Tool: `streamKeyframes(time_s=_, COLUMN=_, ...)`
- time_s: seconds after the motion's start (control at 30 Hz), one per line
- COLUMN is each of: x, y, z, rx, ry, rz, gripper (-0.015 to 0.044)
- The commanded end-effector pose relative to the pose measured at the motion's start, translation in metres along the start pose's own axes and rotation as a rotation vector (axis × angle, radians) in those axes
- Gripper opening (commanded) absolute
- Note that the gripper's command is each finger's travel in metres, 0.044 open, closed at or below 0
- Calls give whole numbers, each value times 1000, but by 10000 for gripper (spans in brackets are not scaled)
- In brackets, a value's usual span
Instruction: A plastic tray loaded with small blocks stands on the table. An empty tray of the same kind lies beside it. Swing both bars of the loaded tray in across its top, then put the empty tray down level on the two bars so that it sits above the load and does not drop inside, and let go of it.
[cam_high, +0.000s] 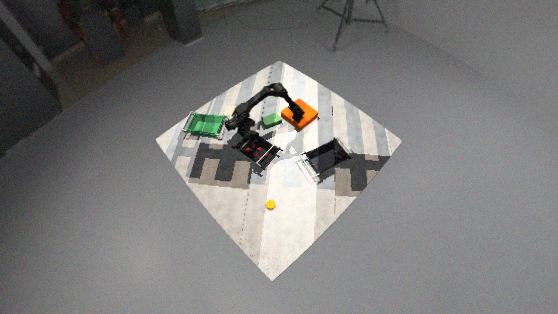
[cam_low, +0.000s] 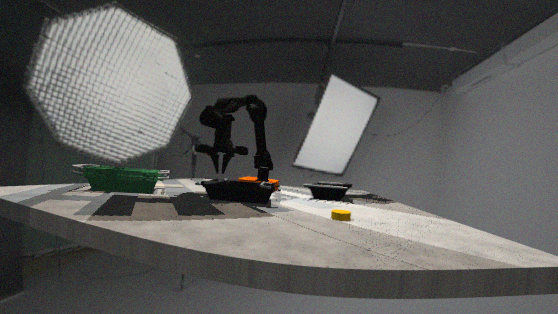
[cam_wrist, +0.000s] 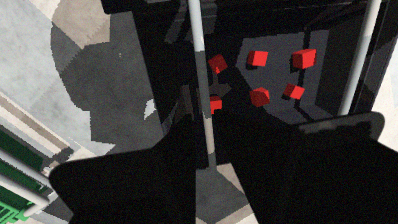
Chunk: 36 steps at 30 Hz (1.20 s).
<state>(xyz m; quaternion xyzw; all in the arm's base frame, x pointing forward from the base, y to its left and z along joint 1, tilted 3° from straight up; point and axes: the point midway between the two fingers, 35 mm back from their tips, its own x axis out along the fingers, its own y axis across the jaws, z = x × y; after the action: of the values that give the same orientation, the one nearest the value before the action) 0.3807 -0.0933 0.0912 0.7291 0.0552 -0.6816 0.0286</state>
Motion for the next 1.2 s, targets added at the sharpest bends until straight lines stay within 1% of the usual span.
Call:
streamKeyframes(time_s=0.0, x=0, y=0, z=0, rx=0, ry=1, rz=0, gripper=81)
streamKeyframes(time_s=0.2, x=0, y=0, z=0, rx=0, ry=1, rz=0, gripper=81)
streamKeyframes(time_s=0.3, x=0, y=0, z=0, rx=0, ry=1, rz=0, gripper=2)
streamKeyframes(time_s=1.17, x=0, y=0, z=0, rx=0, ry=0, rz=0, gripper=0)
